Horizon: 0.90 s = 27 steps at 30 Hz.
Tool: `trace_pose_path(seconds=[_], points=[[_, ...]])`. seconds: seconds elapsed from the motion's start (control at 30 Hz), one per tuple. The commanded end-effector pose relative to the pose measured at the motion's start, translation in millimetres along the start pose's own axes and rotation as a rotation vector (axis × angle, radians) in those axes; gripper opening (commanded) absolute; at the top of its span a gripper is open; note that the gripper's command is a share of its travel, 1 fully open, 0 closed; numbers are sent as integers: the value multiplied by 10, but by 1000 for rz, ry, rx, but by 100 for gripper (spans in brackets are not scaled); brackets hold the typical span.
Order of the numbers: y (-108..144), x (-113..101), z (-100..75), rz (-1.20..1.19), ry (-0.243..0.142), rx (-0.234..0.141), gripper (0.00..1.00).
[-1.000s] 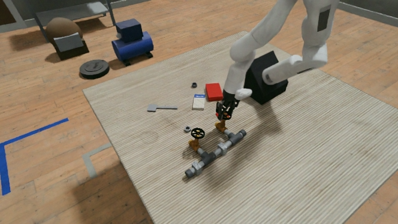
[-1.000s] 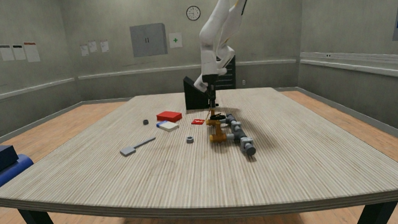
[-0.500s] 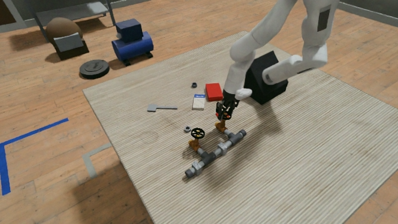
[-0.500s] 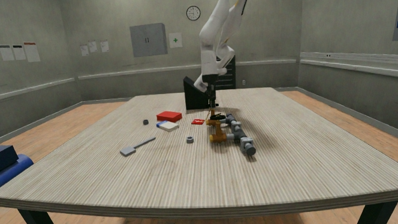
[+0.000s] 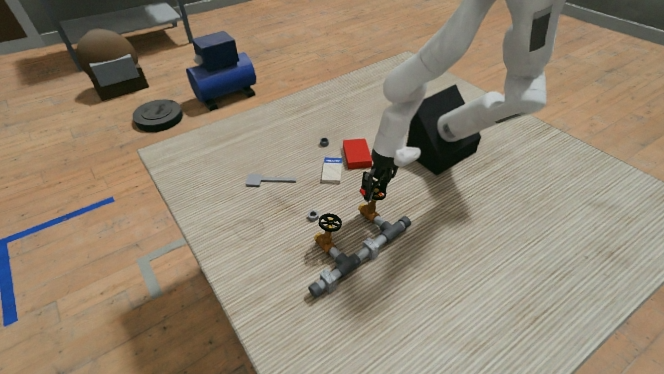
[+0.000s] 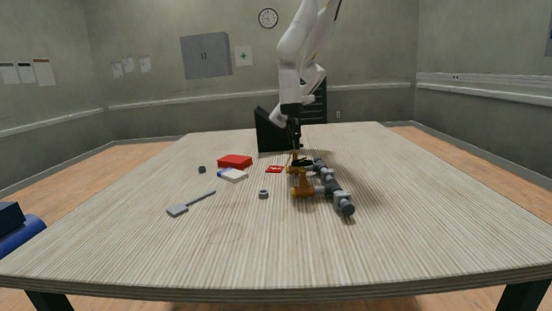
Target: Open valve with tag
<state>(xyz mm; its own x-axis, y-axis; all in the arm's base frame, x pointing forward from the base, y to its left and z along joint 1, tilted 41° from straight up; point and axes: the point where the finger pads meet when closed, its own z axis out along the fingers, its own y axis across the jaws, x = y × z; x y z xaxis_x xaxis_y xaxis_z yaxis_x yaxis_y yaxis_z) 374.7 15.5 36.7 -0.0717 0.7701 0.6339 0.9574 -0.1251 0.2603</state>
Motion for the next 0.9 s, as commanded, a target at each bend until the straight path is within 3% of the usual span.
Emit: trace_pose_path(seconds=[0.0, 0.87], points=[[4, -4, -2, -59, -1, -2, 67], [4, -4, -2, -689, -2, -2, 67]])
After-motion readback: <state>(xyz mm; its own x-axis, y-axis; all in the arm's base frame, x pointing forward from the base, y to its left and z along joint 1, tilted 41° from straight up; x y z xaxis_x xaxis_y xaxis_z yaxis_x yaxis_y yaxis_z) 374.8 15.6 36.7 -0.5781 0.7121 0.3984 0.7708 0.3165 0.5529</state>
